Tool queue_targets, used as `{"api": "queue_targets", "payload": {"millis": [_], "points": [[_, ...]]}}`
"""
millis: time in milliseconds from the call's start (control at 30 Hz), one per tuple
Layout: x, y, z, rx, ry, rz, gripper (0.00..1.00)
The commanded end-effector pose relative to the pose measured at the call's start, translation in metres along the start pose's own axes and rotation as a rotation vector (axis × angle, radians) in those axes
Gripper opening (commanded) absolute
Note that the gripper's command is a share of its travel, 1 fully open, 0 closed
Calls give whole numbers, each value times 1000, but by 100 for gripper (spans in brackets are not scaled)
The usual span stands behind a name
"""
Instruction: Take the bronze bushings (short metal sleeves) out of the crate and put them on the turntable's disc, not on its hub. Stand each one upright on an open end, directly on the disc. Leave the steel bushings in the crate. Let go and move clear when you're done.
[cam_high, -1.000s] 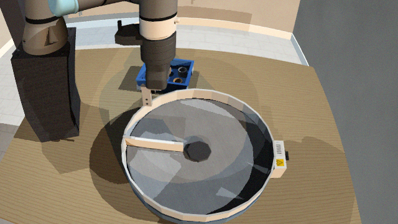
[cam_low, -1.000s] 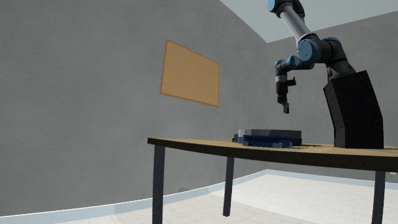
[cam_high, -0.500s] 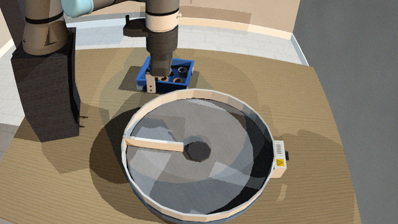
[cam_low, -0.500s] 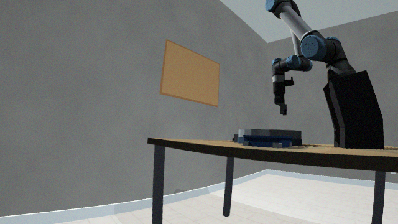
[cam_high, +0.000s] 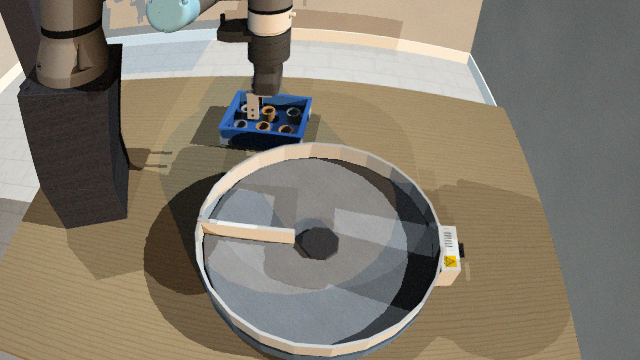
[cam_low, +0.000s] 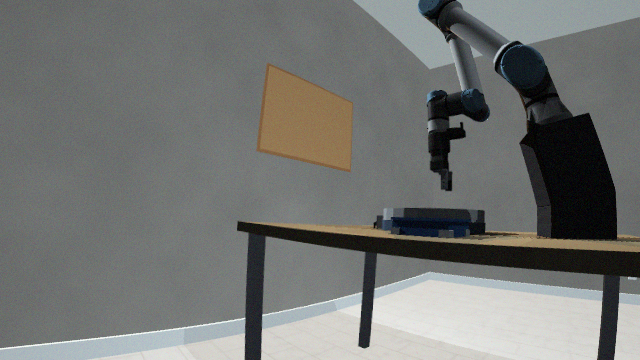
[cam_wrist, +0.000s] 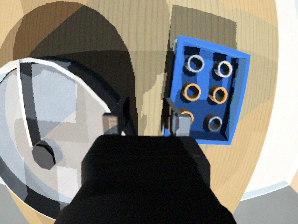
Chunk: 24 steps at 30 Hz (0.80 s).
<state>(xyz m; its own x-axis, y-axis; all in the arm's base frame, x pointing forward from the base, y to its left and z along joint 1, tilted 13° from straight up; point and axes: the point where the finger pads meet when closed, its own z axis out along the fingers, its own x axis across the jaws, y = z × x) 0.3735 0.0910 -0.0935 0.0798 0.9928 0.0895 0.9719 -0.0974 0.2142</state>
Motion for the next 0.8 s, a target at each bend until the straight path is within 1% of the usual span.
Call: {"api": "queue_targets", "payload": {"millis": [0, 167, 300, 500, 767], "points": [[38, 1, 14, -3, -13, 4, 76], [68, 1, 24, -3, -13, 4, 76], [82, 0, 28, -3, -13, 4, 76], [87, 0, 29, -3, -13, 4, 76], [88, -1, 29, -3, -13, 4, 76]]}}
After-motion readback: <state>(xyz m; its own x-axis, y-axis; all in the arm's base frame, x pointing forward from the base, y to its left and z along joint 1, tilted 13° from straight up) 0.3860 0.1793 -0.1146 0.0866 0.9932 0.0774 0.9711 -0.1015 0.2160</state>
